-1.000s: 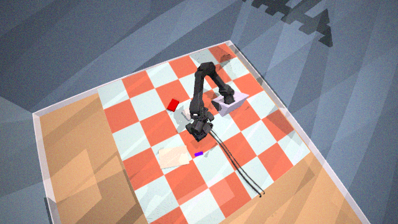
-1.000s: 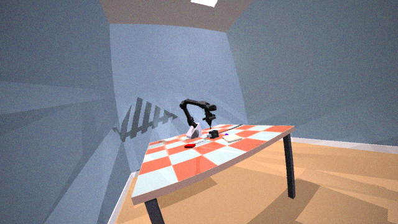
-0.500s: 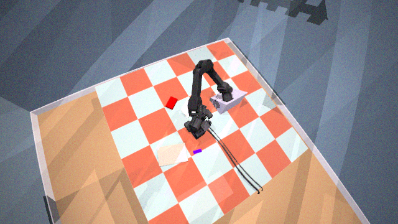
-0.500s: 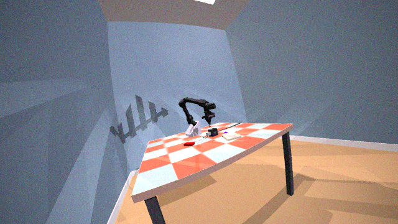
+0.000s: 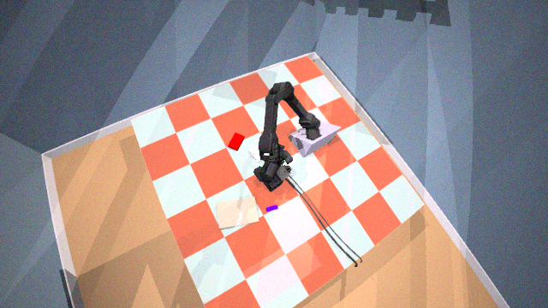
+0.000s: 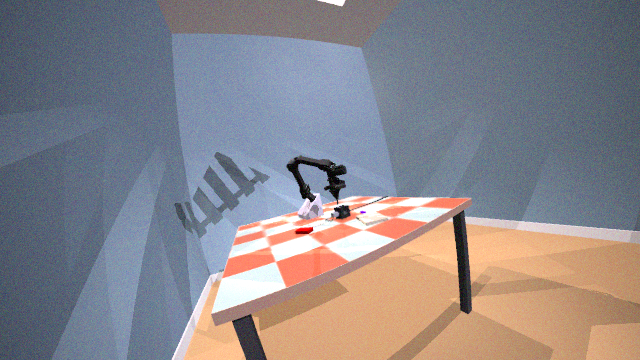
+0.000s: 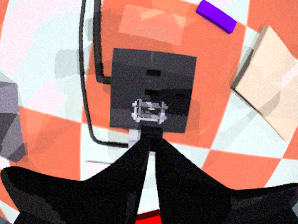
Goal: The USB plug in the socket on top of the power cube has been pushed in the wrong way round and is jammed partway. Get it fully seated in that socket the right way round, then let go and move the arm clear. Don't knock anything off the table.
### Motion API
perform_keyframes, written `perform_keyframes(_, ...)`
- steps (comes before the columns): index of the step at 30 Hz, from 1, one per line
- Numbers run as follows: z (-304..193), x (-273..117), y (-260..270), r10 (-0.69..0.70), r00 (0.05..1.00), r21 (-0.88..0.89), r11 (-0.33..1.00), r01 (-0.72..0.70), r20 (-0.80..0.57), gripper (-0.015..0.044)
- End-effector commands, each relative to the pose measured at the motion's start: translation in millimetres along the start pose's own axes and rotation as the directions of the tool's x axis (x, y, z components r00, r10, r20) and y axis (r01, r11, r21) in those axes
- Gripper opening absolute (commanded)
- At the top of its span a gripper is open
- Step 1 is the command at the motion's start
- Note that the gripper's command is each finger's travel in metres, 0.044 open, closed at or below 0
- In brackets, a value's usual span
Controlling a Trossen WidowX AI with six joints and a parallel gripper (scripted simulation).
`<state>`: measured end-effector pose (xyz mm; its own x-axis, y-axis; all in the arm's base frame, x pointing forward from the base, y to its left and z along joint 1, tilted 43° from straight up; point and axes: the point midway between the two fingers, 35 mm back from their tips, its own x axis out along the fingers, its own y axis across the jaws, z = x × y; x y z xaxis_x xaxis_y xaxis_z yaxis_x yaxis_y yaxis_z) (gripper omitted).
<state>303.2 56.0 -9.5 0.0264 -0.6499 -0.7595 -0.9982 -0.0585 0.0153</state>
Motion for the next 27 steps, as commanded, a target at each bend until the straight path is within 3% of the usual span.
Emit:
perform_keyframes(1, 0.9, 0.9, 0.7, 0.002, 1.0, -0.006, 1.0, -0.002, 0.007, 0.0)
perform_keyframes(27, 2.3, 4.1, 1.1, 0.003, 1.0, -0.012, 1.0, -0.002, 0.024, 0.0)
